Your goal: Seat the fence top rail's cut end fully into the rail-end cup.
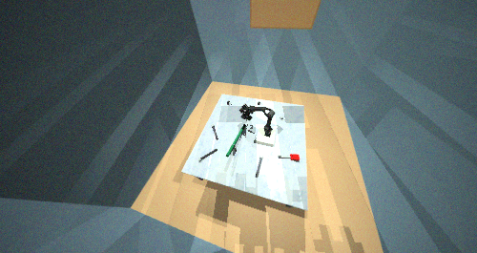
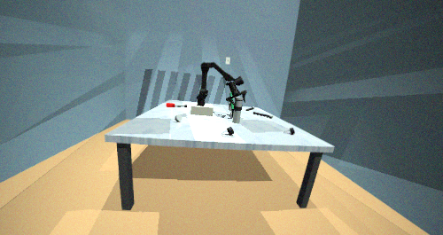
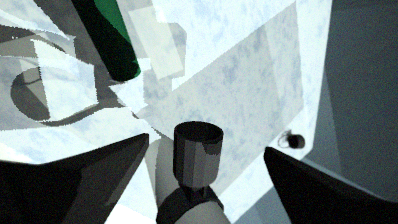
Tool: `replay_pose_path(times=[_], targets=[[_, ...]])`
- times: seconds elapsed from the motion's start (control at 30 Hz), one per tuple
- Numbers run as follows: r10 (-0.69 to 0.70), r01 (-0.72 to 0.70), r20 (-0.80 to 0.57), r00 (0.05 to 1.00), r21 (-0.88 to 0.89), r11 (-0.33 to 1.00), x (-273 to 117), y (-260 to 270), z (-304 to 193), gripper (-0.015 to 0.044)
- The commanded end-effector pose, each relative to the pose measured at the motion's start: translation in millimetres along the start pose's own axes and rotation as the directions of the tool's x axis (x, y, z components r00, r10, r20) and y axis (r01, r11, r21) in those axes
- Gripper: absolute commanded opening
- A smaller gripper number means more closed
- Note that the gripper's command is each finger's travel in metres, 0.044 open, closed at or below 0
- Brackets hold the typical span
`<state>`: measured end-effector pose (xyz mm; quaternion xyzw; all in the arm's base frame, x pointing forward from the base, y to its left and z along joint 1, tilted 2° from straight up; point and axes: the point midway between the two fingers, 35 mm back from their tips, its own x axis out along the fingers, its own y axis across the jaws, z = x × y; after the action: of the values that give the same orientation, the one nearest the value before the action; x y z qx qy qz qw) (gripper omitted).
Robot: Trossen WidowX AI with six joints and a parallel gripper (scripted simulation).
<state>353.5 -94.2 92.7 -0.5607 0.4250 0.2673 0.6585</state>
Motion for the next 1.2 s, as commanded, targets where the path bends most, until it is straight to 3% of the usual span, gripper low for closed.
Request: replay_pose_path(times=[0.0, 0.87, 1.17], targets=[[0.008, -0.008, -0.006, 1.0, -0.003, 1.0, 8.5, 3.2, -1.1, 0.044], [0.007, -0.007, -0.006, 1.0, -0.003, 1.0, 46.6, 5.7, -1.3, 0.044], [0.007, -0.007, -0.006, 1.0, -0.003, 1.0, 46.6, 5.7, -1.3, 0.0204]])
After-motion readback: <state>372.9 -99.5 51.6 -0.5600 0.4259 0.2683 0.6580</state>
